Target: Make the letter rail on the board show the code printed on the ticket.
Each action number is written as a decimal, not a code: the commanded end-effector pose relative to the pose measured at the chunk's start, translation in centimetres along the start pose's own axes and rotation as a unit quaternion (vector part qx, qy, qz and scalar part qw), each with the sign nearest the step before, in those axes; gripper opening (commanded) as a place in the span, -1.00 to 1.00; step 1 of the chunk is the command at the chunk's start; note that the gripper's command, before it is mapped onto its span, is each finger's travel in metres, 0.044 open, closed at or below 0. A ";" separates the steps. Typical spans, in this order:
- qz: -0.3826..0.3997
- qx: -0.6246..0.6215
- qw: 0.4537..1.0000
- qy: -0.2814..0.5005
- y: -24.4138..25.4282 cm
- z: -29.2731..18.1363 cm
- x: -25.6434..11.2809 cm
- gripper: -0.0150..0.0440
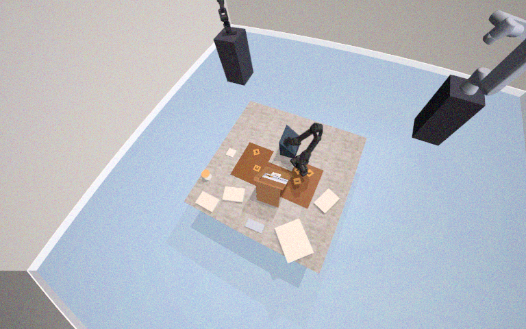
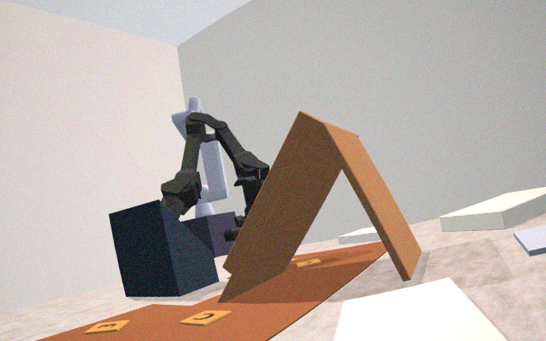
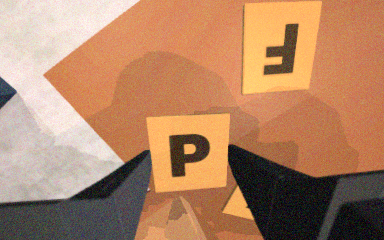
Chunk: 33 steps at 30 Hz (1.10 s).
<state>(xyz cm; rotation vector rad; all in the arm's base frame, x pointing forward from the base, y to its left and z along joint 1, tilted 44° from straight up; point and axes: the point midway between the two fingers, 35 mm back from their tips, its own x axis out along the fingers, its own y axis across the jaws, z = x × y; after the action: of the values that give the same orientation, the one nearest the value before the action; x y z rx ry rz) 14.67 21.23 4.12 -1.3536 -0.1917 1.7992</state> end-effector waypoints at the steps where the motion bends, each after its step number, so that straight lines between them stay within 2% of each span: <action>1: -0.003 -0.004 1.000 -0.001 -0.1 0.1 -0.3 -0.49; 20: -0.003 -0.004 1.000 -0.001 0.3 -0.1 -1.1 -0.49; 33: -0.040 0.176 0.983 0.041 -1.9 -2.0 -1.9 -0.49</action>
<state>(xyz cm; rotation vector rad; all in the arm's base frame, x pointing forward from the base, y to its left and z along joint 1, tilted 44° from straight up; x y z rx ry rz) 16.48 20.29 5.17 -1.1903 0.0565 1.6733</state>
